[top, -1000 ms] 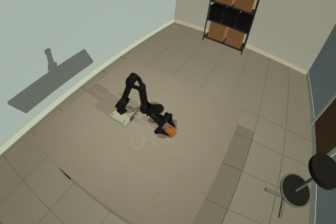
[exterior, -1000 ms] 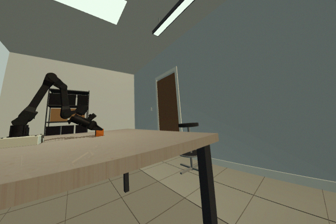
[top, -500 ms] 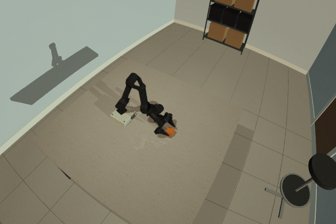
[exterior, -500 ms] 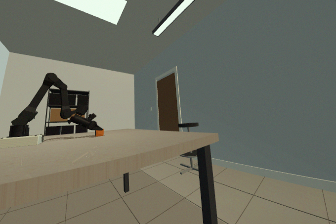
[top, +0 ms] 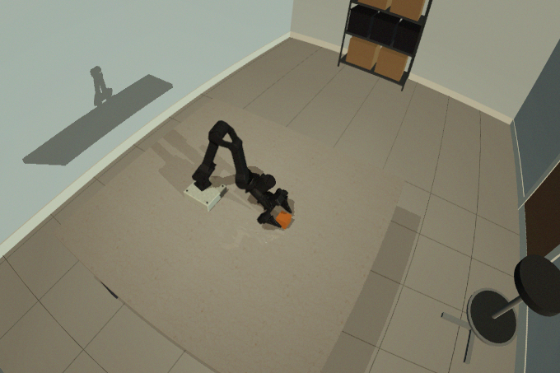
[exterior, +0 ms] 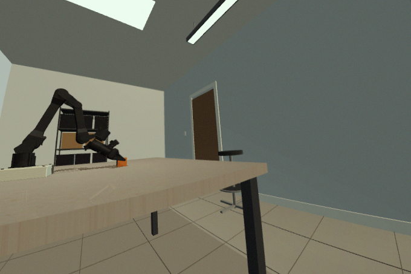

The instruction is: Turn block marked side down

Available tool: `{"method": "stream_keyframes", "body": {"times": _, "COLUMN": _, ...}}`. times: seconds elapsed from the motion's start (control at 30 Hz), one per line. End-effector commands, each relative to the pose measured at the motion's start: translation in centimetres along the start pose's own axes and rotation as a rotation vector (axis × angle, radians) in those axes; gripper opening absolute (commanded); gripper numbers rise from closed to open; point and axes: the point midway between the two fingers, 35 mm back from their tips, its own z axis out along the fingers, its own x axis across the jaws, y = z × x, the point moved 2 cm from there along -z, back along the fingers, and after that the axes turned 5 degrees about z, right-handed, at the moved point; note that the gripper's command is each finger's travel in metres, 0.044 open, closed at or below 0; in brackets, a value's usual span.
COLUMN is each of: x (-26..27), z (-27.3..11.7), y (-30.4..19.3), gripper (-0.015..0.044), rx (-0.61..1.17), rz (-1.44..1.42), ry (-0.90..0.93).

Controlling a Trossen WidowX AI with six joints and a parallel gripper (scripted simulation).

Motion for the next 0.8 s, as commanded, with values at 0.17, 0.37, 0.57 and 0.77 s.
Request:
{"method": "stream_keyframes", "body": {"times": 0.17, "x": 0.6, "z": -2.3, "y": 4.7, "gripper": 0.044, "rx": 0.34, "rz": 0.001, "ry": -0.023}}
{"method": "stream_keyframes", "body": {"times": 0.37, "x": 0.7, "z": -4.3, "y": 6.6, "gripper": 0.044, "rx": 0.406, "rz": 0.008, "ry": -0.026}}
{"method": "stream_keyframes", "body": {"times": 0.57, "x": 0.5, "z": -5.5, "y": 6.3, "gripper": 0.044, "rx": 0.479, "rz": 0.005, "ry": -0.037}}
{"method": "stream_keyframes", "body": {"times": 0.77, "x": 0.5, "z": -5.5, "y": 6.3, "gripper": 0.044, "rx": 0.479, "rz": 0.005, "ry": -0.037}}
